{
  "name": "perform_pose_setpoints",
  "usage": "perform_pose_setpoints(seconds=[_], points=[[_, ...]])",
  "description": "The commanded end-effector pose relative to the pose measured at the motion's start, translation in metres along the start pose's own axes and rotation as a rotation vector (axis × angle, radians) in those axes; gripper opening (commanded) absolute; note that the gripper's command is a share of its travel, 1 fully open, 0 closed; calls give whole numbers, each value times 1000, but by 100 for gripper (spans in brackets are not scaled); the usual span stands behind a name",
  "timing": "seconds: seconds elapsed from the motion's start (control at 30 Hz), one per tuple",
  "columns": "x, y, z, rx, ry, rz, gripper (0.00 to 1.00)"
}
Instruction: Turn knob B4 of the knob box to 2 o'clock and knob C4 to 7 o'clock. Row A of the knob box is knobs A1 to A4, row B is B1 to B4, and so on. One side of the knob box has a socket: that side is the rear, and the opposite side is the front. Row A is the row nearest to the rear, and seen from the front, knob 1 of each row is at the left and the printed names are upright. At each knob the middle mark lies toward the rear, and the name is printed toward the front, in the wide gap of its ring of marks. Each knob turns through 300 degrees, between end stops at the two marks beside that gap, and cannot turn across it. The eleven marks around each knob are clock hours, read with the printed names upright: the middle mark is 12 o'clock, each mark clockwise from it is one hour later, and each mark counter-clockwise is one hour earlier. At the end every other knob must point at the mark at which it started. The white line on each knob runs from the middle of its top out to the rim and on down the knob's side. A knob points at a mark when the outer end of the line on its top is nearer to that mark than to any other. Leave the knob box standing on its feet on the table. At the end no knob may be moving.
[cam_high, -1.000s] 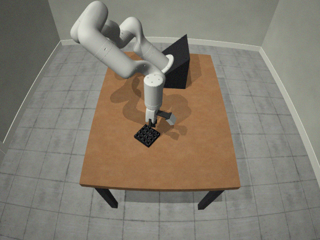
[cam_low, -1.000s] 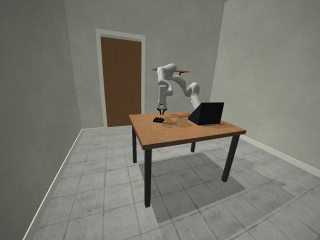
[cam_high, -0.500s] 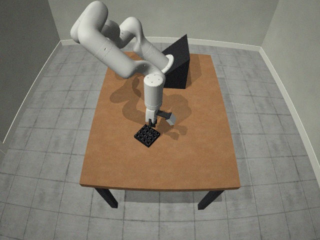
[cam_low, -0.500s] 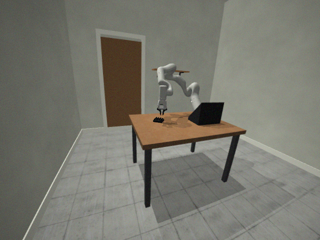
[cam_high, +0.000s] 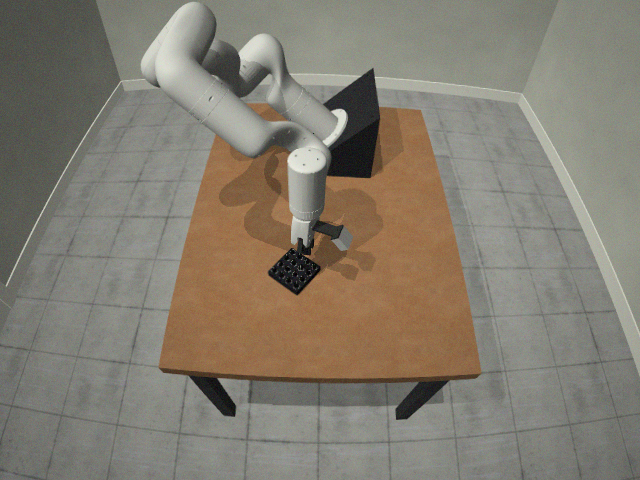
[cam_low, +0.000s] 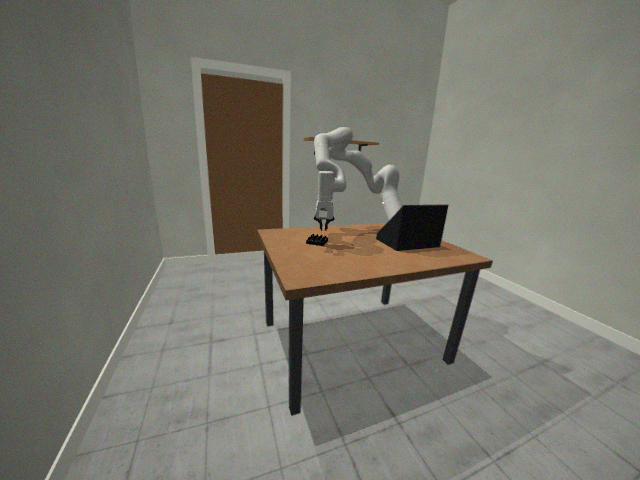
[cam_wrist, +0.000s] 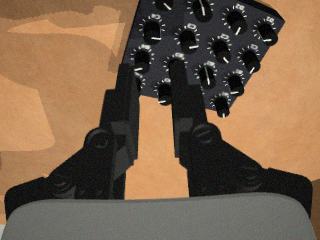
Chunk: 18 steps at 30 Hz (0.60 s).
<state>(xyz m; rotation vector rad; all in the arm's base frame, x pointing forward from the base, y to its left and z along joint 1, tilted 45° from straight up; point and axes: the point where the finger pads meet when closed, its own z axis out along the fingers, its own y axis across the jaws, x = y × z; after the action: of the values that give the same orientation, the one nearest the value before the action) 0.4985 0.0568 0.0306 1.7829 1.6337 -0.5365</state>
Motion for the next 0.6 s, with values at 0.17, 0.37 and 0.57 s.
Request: perform_pose_setpoints(seconds=[0.17, 0.37, 0.57], points=[[0, 0, 4, -2, 1, 1, 19], [0, 0, 8, -2, 1, 1, 19], [0, 0, 16, -2, 1, 1, 19]])
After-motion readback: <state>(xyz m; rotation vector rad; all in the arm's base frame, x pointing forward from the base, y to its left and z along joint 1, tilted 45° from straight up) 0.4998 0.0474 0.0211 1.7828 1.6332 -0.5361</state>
